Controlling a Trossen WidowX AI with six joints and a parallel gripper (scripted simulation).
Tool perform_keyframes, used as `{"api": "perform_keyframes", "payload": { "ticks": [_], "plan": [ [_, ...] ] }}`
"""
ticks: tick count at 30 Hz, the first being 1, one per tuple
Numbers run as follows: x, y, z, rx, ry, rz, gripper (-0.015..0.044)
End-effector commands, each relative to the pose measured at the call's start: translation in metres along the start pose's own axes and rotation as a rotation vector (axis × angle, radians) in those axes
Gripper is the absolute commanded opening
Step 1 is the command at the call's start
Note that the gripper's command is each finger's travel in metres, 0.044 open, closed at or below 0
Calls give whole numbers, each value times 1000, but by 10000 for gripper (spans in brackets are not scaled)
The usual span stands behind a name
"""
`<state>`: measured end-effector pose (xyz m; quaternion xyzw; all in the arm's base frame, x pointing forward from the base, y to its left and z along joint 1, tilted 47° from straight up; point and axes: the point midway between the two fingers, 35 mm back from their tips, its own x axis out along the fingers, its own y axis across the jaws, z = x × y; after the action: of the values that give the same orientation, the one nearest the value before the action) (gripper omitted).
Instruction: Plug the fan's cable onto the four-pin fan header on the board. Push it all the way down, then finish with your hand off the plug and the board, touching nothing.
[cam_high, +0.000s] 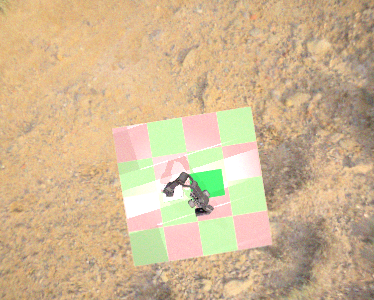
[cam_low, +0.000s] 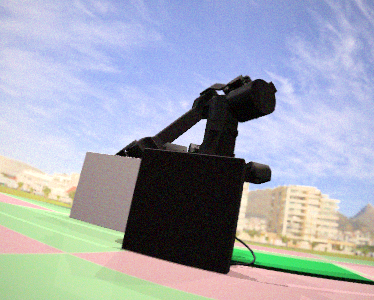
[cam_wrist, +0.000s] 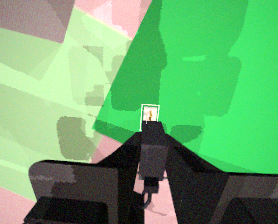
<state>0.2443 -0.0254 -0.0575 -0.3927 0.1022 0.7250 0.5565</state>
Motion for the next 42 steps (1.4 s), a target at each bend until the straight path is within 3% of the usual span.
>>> {"api": "perform_keyframes", "payload": {
  "ticks": [1,34,42],
  "plan": [
    [-2,-1,-5,9,12,-1,0],
    [-4,1,1,16,12,-1,0],
    [18,1,1,16,12,-1,0]
  ]
}}
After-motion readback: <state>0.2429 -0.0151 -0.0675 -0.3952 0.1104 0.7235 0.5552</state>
